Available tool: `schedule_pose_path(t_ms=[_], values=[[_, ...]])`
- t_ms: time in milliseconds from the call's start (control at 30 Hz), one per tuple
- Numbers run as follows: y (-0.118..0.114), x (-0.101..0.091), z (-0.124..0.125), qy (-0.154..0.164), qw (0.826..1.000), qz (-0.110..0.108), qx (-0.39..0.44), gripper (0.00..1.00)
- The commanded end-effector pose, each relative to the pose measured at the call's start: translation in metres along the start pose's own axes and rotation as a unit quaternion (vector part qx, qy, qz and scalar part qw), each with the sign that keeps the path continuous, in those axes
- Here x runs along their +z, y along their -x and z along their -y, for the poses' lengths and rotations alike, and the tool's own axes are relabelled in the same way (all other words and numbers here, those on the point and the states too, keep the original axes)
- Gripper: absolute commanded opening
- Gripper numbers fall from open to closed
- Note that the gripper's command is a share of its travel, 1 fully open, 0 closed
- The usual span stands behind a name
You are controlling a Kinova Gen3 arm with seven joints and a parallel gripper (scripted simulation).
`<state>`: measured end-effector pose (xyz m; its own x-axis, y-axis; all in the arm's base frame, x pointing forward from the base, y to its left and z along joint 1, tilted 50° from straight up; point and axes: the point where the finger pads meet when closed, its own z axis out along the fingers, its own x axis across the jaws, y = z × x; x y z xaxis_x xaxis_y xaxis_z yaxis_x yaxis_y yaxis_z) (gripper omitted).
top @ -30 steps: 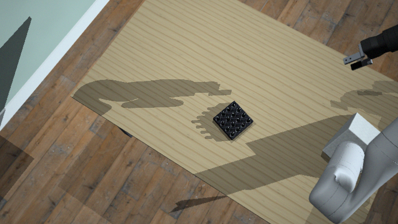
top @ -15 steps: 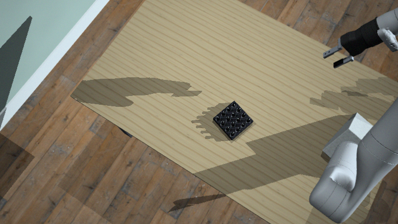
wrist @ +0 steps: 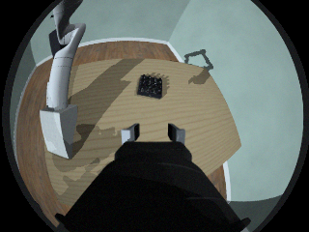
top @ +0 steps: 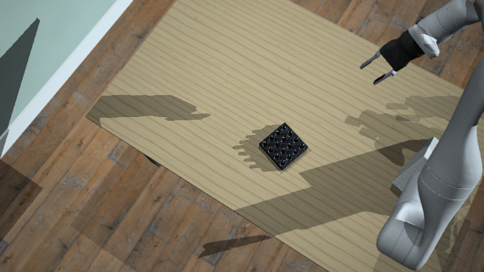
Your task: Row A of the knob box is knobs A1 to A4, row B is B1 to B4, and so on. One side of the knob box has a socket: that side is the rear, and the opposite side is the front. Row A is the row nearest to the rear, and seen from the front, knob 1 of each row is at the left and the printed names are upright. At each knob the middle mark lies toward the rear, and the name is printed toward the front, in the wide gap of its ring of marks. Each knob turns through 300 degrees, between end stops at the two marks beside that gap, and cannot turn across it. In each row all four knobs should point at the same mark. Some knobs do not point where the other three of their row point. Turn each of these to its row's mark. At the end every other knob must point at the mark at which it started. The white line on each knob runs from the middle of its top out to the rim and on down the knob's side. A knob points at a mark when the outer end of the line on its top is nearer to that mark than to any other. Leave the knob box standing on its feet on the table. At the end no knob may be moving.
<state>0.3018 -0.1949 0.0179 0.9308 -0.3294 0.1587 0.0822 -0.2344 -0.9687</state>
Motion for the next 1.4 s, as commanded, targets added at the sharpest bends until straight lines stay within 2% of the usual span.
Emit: schedule_pose_path(t_ms=[0, 100, 167, 300, 467, 667, 733, 967, 1233, 1300, 1367], values=[[-0.014, 0.012, 0.021, 0.017, 0.999, 0.024, 0.023, 1.00], [-0.024, 0.027, 0.035, 0.031, 0.996, 0.034, 0.074, 1.00], [-0.024, 0.027, 0.035, 0.031, 0.996, 0.034, 0.074, 1.00], [-0.035, 0.048, 0.053, 0.050, 0.988, 0.044, 0.141, 1.00], [-0.045, 0.075, 0.075, 0.077, 0.970, 0.052, 0.223, 1.00], [-0.050, 0.108, 0.099, 0.111, 0.940, 0.054, 0.317, 1.00], [-0.050, 0.108, 0.099, 0.111, 0.940, 0.054, 0.317, 1.00], [-0.048, 0.144, 0.124, 0.150, 0.896, 0.046, 0.415, 1.00], [-0.038, 0.179, 0.147, 0.189, 0.839, 0.026, 0.510, 1.00], [-0.038, 0.179, 0.147, 0.189, 0.839, 0.026, 0.510, 1.00], [-0.034, 0.186, 0.151, 0.197, 0.824, 0.020, 0.531, 1.00]])
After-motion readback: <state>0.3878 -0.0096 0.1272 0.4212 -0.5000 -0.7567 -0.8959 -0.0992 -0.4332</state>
